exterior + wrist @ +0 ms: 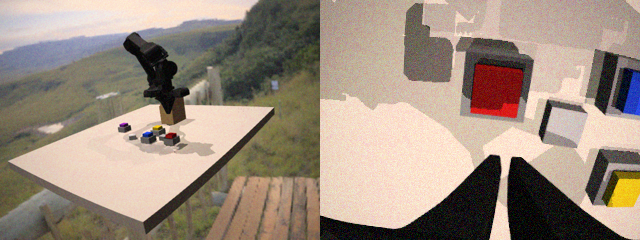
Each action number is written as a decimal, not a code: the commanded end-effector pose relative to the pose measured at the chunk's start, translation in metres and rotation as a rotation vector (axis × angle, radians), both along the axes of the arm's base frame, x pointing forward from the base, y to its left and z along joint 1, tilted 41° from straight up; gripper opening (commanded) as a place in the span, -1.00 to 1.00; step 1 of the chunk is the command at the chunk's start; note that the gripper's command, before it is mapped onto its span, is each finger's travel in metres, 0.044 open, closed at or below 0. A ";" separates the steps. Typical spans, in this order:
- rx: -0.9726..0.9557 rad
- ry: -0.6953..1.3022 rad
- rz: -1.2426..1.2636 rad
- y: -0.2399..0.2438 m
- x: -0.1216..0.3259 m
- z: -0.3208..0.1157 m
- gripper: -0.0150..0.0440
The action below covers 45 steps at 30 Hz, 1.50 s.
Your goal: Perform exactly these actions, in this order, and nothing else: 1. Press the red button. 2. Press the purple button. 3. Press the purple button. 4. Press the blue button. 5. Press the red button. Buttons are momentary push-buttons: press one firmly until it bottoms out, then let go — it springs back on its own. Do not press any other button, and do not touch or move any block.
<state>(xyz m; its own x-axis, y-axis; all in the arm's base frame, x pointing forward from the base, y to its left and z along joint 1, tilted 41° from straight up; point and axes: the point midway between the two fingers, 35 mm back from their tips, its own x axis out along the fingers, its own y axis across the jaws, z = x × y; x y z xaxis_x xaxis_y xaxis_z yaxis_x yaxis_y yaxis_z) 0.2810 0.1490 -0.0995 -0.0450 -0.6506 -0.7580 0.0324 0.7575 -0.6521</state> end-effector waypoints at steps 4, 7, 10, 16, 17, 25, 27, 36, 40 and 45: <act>0.011 -0.016 -0.014 -0.028 0.003 -0.035 -0.42; 0.010 -0.016 -0.014 -0.038 0.002 -0.045 -0.42; 0.010 -0.016 -0.014 -0.038 0.002 -0.045 -0.42; 0.010 -0.016 -0.014 -0.043 0.002 -0.052 -0.42; 0.010 -0.016 -0.014 -0.044 0.002 -0.053 -0.42; 0.009 -0.016 -0.014 -0.053 0.001 -0.063 -0.42; 0.009 -0.016 -0.014 -0.055 0.001 -0.065 -0.42; 0.008 -0.016 -0.014 -0.060 0.000 -0.071 -0.42; 0.008 -0.016 -0.014 -0.060 0.000 -0.071 -0.42; 0.008 -0.016 -0.014 -0.060 0.000 -0.071 -0.42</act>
<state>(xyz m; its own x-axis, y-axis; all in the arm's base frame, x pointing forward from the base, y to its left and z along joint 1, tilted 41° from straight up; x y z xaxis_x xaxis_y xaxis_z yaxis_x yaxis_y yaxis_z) 0.2824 0.0908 -0.1699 -0.0416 -0.6393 -0.7678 0.0607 0.7654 -0.6407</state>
